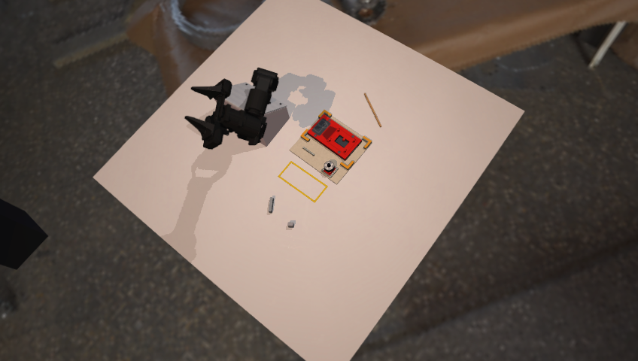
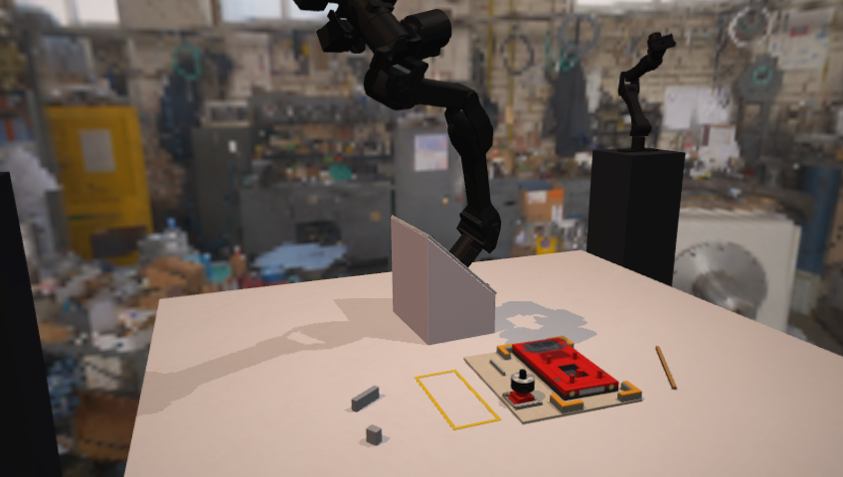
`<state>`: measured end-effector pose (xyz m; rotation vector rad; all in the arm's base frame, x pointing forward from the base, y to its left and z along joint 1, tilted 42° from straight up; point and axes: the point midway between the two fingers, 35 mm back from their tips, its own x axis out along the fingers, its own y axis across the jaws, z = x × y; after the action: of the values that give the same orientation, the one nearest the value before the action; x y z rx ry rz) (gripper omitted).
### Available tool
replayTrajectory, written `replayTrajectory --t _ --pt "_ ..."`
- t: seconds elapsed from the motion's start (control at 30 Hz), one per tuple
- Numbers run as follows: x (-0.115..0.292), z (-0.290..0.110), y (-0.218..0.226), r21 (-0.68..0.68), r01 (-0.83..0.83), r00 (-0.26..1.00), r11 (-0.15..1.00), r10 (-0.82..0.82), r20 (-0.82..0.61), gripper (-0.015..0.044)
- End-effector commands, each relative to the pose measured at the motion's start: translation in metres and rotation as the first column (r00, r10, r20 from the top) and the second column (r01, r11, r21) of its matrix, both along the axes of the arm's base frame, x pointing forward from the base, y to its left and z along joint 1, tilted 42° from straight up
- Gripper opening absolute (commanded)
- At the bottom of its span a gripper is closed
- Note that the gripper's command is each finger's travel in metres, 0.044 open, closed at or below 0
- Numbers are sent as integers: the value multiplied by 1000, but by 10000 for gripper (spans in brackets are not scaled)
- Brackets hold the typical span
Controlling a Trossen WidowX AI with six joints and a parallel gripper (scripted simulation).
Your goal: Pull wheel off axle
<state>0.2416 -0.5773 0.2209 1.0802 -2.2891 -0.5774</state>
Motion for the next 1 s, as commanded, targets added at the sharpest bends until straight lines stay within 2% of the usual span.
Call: replayTrajectory --t 0.0,0.1,0.3,0.5,0.73,0.97 --pt "2 0 0 5 -5 1000 1000 5 -8 374" --pt "29 -5 -1 77 -74 990 994 83 -118 300" --pt "98 -29 6 285 -225 879 932 320 -354 300" --pt "163 -66 30 503 -320 659 803 570 -490 300" --pt "225 -122 81 735 -345 311 583 810 -497 300" --pt "262 -182 156 908 -272 -65 318 936 -347 300"
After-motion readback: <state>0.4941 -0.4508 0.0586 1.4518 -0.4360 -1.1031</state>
